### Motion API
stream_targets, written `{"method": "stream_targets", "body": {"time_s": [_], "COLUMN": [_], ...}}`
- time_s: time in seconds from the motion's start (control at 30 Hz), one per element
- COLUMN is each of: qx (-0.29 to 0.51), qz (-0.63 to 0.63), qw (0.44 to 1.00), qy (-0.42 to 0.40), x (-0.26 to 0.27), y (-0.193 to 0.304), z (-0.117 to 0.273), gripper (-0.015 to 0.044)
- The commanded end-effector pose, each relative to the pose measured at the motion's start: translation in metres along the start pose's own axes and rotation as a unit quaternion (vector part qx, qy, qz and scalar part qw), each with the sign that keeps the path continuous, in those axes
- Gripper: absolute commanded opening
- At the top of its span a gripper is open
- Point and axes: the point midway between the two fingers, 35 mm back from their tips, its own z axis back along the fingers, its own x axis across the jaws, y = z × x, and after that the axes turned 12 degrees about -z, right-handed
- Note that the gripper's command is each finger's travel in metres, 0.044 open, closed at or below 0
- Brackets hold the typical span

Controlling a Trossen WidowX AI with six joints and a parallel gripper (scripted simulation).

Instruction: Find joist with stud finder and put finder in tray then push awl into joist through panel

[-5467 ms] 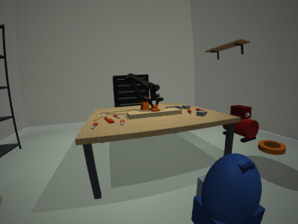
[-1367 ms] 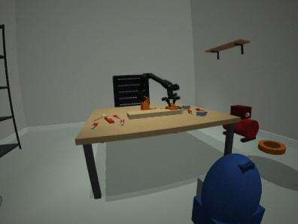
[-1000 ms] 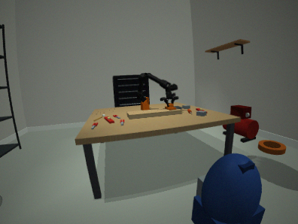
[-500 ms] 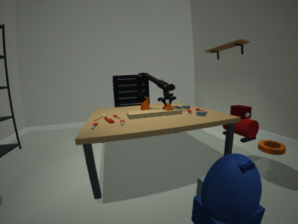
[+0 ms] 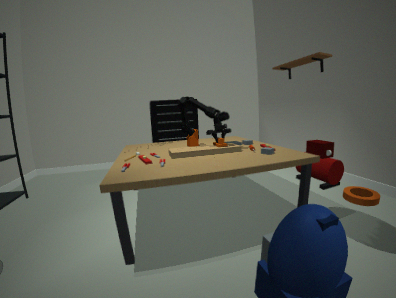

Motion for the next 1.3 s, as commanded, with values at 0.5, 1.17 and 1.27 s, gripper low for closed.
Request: {"method": "stream_targets", "body": {"time_s": [0.5, 1.17, 1.27], "qx": [-0.001, -0.001, -0.001], "qz": [0.001, 0.002, 0.002], "qw": [1.0, 1.0, 1.0], "qy": [0.005, 0.006, 0.006], "x": [-0.035, -0.07, -0.075], "y": [-0.007, -0.015, -0.016], "z": [-0.001, -0.001, -0.001], "gripper": [0.0, 0.0, 0.0]}}
